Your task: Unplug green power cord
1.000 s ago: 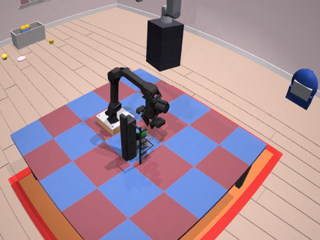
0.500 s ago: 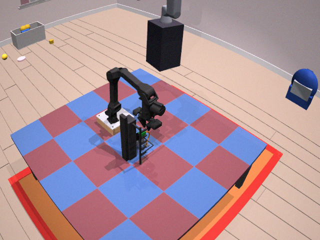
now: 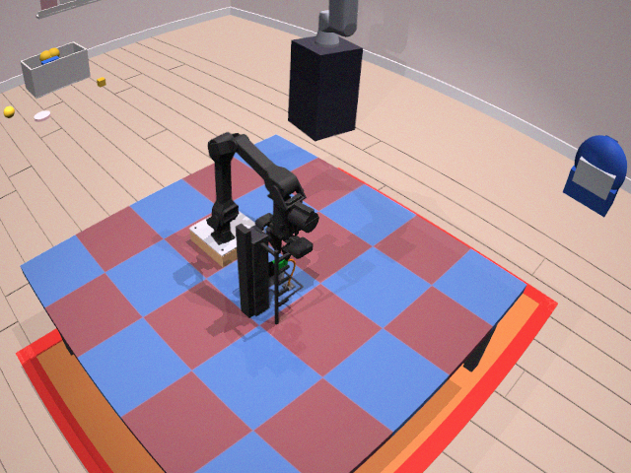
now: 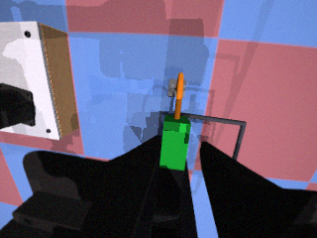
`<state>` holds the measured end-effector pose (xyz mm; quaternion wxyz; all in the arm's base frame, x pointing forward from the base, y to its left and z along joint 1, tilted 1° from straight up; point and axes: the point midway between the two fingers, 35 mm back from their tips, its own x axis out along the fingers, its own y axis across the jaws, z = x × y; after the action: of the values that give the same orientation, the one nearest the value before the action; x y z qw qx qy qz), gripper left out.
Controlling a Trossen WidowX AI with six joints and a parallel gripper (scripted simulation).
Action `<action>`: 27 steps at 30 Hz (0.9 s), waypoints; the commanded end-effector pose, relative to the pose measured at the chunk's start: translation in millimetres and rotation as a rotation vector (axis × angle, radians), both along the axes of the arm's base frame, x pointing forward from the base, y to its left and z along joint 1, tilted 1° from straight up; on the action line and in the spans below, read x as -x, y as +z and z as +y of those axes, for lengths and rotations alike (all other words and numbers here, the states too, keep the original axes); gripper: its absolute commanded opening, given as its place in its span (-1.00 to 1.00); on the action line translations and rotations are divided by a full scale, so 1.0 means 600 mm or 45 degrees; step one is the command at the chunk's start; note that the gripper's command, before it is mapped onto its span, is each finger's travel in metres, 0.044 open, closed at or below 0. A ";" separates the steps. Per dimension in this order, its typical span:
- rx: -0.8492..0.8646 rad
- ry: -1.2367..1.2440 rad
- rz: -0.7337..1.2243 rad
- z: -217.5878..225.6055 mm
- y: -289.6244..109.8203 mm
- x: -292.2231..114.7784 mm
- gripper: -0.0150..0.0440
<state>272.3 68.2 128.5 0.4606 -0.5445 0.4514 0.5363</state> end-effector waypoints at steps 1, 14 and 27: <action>0.006 0.007 0.009 -0.004 -0.004 0.003 0.05; 0.006 0.007 0.009 -0.004 -0.024 0.003 0.05; 0.000 0.001 0.001 -0.002 -0.020 0.001 -0.22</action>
<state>271.1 66.7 116.2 0.4594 -0.5438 0.4522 0.5374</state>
